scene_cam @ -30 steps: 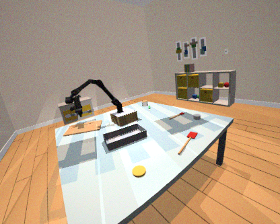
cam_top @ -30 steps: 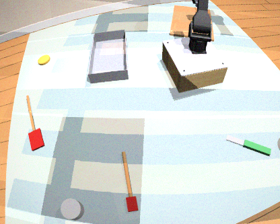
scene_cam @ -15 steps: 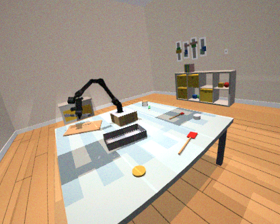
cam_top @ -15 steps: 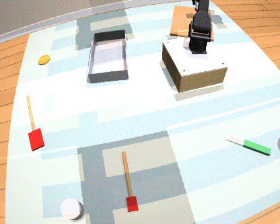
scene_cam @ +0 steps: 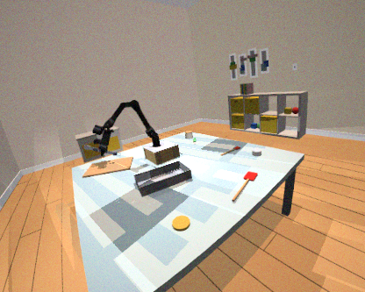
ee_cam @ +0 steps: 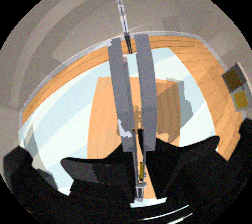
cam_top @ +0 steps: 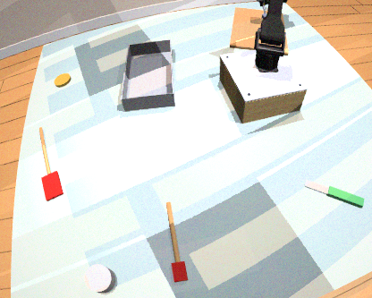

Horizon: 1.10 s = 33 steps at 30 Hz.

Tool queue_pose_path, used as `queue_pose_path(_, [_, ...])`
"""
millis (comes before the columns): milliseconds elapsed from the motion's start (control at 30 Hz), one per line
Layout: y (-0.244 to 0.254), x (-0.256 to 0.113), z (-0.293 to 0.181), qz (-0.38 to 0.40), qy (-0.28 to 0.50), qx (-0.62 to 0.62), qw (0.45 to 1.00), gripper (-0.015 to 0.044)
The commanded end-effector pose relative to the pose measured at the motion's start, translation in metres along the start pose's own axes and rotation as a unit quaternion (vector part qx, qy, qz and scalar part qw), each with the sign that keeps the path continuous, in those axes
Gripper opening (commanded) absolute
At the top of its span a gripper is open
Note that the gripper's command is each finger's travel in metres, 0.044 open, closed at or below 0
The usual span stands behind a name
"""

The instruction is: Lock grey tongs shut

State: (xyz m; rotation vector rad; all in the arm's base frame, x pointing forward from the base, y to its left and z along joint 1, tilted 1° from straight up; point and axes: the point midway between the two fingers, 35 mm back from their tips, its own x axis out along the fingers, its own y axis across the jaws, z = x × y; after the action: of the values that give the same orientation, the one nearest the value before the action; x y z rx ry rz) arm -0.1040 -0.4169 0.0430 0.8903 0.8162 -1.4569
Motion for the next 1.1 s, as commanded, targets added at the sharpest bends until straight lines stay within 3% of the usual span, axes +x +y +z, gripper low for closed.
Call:
queue_pose_path(0, [-0.001, -0.005, 0.003, 0.003, -0.045, 0.003, 0.999, -0.015])
queue_pose_path(1067, [0.003, -0.046, -0.015, 0.008, -0.3, -0.014, 0.954, -0.015])
